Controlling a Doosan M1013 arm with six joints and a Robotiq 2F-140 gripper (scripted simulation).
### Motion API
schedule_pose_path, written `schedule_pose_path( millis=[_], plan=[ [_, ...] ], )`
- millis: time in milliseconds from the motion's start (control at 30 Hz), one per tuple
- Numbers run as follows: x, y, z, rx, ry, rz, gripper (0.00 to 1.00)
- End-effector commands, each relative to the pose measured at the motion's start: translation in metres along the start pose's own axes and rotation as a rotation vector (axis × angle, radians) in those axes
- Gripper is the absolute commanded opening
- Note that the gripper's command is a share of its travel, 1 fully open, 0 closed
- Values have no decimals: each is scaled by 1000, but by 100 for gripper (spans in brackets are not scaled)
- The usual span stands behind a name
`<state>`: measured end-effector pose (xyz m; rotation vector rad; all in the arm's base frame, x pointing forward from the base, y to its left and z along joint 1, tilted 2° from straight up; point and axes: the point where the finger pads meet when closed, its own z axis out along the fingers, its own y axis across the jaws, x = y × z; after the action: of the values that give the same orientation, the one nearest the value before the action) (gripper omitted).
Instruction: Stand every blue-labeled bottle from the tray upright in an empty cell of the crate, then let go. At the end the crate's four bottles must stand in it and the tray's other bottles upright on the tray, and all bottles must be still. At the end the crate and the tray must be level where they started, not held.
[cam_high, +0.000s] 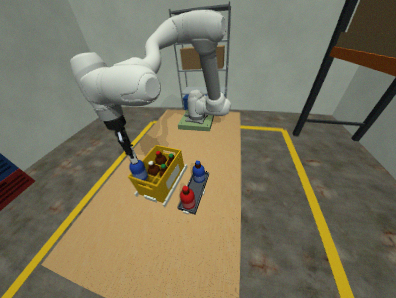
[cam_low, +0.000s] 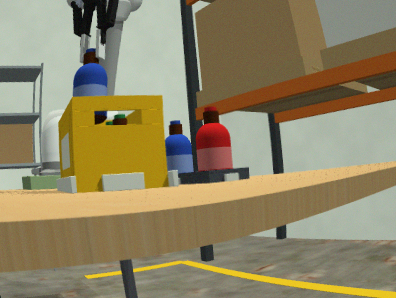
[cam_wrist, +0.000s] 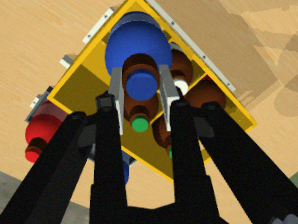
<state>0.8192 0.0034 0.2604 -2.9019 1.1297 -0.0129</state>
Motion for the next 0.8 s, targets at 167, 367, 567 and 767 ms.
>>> schedule_pose_path(
  millis=[167,367,567,767],
  plan=[
    [0,0,8,1,0,0,0],
    [0,0,15,1,0,0,0],
    [0,0,19,1,0,0,0],
    [0,0,23,1,0,0,0]
  ],
)
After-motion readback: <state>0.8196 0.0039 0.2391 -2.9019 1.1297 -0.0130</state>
